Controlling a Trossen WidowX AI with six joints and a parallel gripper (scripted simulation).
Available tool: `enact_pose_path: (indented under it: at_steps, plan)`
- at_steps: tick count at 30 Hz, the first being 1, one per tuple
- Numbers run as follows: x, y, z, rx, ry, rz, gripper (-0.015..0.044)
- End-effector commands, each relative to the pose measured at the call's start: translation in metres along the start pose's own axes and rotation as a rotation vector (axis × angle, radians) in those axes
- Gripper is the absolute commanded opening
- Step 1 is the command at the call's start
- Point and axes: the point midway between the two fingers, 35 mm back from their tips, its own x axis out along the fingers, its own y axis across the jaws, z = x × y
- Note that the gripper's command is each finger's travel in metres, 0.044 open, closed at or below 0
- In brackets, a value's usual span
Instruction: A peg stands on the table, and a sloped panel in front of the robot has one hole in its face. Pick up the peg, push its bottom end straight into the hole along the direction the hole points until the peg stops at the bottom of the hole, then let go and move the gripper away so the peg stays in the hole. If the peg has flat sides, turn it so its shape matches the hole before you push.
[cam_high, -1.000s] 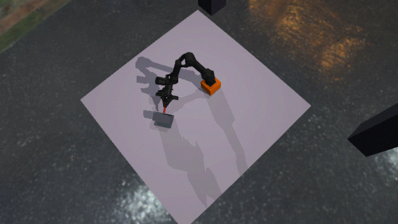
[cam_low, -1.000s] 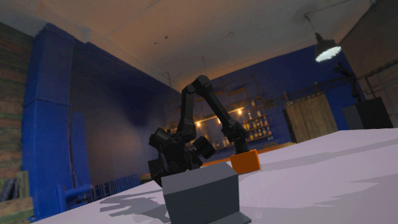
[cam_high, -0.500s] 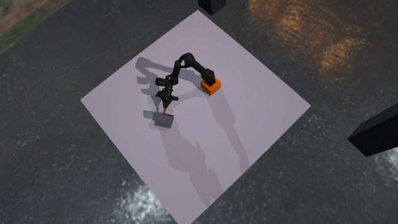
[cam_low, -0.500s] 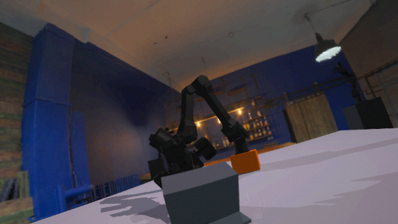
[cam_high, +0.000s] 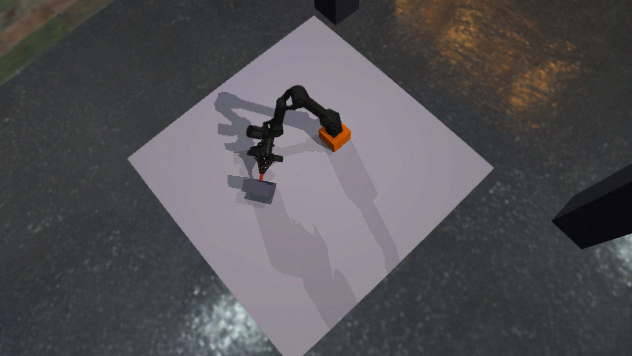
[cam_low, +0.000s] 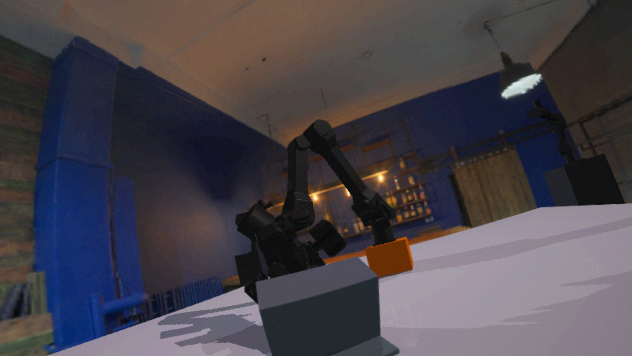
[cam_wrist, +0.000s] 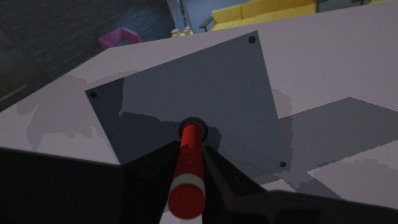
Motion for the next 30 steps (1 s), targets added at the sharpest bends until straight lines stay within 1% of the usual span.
enact_pose_path:
  at_steps: [1,30]
  plan:
    - [0.003,-0.001,0.001,0.000,0.000,-0.005,0.0000]
    - [0.020,-0.001,0.002,0.000,-0.001,-0.004,0.0000]
